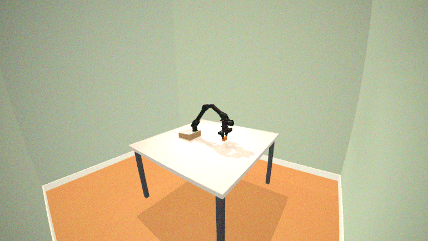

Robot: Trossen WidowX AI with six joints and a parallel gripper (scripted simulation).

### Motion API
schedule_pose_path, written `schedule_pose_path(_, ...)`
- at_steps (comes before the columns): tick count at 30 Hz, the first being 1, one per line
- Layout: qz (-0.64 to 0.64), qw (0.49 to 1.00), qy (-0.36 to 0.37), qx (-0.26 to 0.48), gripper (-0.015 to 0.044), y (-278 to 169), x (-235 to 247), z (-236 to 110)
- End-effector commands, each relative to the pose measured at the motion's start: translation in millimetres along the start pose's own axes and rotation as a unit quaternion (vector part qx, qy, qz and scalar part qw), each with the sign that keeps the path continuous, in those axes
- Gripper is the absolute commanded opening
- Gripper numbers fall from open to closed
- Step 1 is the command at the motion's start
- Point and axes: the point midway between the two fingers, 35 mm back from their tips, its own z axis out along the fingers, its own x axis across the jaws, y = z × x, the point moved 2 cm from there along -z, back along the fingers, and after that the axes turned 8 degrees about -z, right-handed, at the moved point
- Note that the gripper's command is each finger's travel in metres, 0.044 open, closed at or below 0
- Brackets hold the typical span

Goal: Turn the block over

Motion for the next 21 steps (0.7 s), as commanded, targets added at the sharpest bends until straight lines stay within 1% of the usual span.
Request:
schedule_pose_path(1,-0.001,1.0,-0.004,-0.021,0.0,0.4,0.2,0.7)
schedule_pose_path(21,-0.002,0.987,-0.025,-0.159,0.0,-2.9,1.3,13.9)
